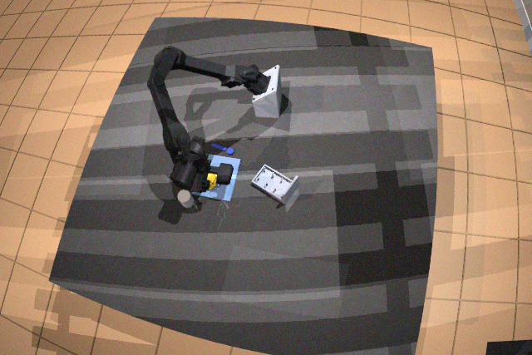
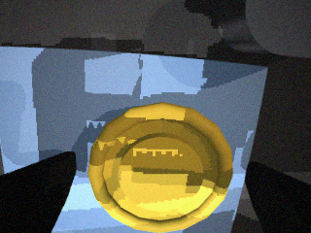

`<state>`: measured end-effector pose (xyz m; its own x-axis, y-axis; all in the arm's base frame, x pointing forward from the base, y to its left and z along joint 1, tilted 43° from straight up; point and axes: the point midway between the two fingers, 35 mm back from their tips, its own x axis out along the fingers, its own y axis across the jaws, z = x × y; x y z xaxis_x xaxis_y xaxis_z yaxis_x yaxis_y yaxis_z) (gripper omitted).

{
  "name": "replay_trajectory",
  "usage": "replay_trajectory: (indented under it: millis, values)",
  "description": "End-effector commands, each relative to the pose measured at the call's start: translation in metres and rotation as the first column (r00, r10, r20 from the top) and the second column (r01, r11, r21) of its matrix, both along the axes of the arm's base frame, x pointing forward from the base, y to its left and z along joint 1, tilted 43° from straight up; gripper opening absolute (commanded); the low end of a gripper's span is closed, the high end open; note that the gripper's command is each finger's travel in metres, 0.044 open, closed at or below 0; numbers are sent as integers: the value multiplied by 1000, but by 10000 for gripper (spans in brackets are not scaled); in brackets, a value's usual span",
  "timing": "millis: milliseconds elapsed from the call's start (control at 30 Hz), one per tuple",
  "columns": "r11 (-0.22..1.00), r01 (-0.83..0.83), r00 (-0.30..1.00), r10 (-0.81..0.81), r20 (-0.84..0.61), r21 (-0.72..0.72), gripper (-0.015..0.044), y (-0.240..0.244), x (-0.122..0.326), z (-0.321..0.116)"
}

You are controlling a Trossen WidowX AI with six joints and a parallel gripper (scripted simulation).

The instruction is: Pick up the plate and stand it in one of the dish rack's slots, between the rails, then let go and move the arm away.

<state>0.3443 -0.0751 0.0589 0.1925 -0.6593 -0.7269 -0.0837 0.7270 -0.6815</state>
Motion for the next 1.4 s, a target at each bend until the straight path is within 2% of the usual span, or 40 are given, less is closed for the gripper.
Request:
replay_trajectory:
  millis: [0,333,667,1033,1367]
  values:
    - [1000,0,1000,0,-10,2,400,-5,-1,-6]
    - [1000,0,1000,0,-10,2,365,-6,-1,-7]
    - [1000,0,1000,0,-10,2,299,-6,-1,-7]
    - [1000,0,1000,1,-12,17,10,29,1,24]
    - [1000,0,1000,0,-15,22,0,66,-3,60]
